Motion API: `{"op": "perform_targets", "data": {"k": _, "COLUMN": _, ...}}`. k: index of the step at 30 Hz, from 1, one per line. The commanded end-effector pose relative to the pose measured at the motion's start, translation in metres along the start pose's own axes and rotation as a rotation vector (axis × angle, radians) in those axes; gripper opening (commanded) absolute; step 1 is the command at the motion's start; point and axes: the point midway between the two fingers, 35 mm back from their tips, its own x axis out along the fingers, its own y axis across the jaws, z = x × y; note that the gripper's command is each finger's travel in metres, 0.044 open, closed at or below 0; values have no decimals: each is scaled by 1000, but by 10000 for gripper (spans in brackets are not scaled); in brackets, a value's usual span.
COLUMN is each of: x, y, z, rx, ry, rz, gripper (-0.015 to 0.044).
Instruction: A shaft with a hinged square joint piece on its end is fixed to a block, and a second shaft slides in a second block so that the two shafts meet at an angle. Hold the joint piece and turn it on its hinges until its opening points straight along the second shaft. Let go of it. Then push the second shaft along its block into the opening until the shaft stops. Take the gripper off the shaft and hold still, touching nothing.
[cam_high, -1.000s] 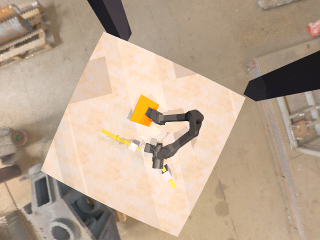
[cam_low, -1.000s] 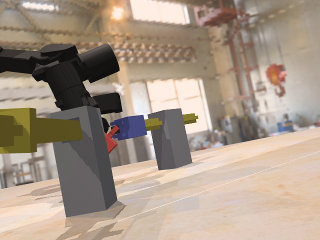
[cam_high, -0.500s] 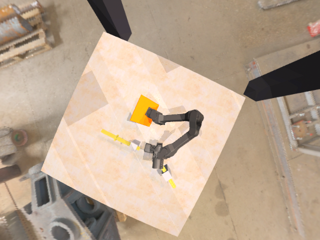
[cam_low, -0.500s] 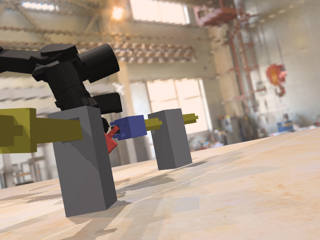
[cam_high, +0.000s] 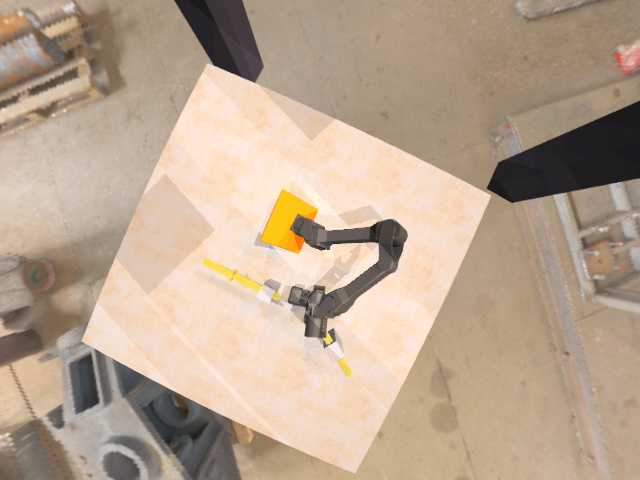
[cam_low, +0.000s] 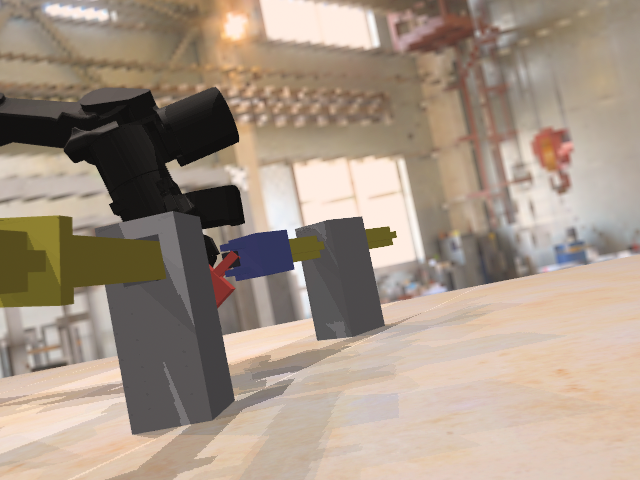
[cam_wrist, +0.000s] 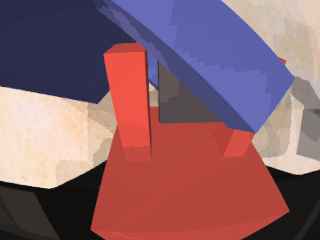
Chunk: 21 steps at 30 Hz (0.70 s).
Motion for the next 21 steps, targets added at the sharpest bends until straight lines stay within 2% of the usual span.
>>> {"op": "perform_targets", "data": {"k": 1, "x": 0, "y": 0, "z": 0, "rx": 0, "ry": 0, "rz": 0, "gripper": 147}}
{"op": "perform_targets", "data": {"k": 2, "x": 0, "y": 0, "z": 0, "rx": 0, "ry": 0, "rz": 0, "gripper": 147}}
{"op": "perform_targets", "data": {"k": 8, "x": 0, "y": 0, "z": 0, "rx": 0, "ry": 0, "rz": 0, "gripper": 0}}
{"op": "perform_targets", "data": {"k": 21, "x": -3, "y": -6, "z": -1, "rx": -133, "ry": 64, "rz": 31, "gripper": 0}}
